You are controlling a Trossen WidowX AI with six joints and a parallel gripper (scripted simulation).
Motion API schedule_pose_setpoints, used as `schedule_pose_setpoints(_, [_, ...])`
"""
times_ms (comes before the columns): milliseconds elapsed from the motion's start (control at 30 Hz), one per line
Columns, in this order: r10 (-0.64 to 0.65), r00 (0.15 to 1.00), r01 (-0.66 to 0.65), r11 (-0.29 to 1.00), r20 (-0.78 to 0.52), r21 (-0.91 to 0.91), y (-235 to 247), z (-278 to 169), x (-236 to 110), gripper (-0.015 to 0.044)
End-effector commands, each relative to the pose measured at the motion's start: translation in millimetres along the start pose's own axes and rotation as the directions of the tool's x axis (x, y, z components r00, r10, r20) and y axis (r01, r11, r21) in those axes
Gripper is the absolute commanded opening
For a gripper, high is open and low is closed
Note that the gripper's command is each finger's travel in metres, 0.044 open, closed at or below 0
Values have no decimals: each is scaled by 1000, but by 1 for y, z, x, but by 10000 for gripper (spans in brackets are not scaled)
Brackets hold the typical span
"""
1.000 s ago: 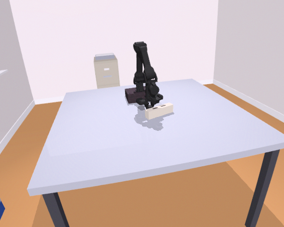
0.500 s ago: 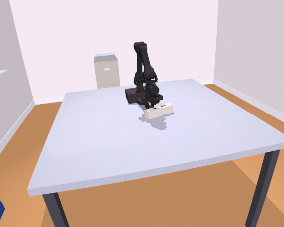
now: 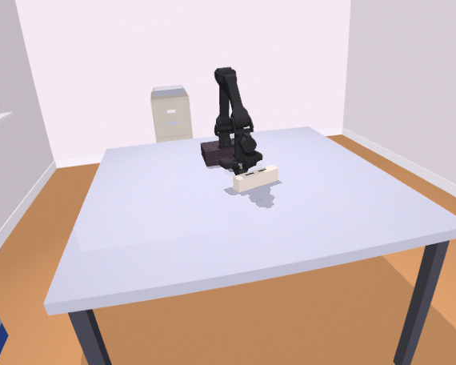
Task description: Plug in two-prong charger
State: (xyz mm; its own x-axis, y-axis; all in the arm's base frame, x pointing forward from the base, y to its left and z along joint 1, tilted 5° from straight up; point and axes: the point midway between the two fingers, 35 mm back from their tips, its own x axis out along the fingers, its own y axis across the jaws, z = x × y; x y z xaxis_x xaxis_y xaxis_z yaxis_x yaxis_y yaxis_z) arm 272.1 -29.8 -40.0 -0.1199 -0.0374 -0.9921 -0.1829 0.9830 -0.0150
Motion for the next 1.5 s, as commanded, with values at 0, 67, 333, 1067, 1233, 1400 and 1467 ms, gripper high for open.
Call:
schedule_pose_setpoints(0, [3,1000,-3,1000,2,4,0,2,-1,0])
schedule_pose_setpoints(67, [3,1000,-3,1000,2,4,0,2,-1,0])
schedule_pose_setpoints(333, [3,1000,-3,1000,2,4,0,2,-1,0])
schedule_pose_setpoints(1067, [3,1000,-3,1000,3,4,0,7,-1,0])
schedule_pose_setpoints(1233, [3,1000,-3,1000,3,4,0,8,-1,0])
schedule_pose_setpoints(1400, [3,1000,-3,1000,3,4,0,9,-1,0])
schedule_pose_setpoints(1467, [3,1000,-3,1000,3,4,0,9,-1,0])
